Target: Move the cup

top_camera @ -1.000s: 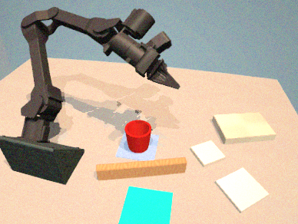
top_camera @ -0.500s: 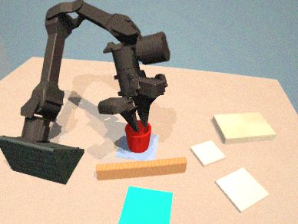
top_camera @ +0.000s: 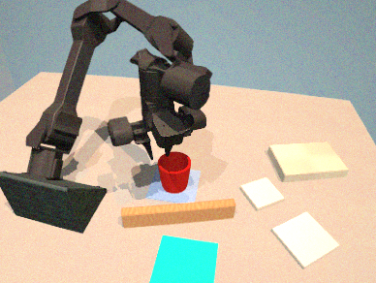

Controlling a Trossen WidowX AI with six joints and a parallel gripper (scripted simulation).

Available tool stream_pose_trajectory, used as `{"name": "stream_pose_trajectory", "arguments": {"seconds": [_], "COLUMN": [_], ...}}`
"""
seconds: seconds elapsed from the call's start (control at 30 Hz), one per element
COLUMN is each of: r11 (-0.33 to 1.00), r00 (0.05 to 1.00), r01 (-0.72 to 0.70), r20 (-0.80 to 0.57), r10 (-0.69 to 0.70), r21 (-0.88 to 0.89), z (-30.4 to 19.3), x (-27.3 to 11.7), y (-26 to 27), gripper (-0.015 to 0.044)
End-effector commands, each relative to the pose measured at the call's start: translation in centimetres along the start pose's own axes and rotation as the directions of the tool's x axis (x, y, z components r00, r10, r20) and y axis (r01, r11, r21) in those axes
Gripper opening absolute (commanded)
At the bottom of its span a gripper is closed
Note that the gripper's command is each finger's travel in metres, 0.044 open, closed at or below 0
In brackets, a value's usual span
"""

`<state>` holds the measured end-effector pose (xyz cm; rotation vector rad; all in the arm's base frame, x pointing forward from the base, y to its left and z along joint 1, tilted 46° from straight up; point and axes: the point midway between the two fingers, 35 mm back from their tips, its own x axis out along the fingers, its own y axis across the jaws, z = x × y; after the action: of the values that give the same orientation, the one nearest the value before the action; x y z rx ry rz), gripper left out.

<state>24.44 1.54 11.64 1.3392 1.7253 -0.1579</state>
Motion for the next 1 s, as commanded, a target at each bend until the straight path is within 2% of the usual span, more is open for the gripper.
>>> {"name": "stream_pose_trajectory", "arguments": {"seconds": [0.0,0.97], "r11": [1.000,1.000], "r00": [1.000,1.000], "r01": [-0.005,-0.005], "r20": [-0.014,-0.011], "r10": [0.005,0.005], "r21": [0.023,0.023], "z": [-0.1,0.0], "x": [-0.1,4.2], "y": [0.1,0.3], "gripper": [0.0148,0.0148]}}
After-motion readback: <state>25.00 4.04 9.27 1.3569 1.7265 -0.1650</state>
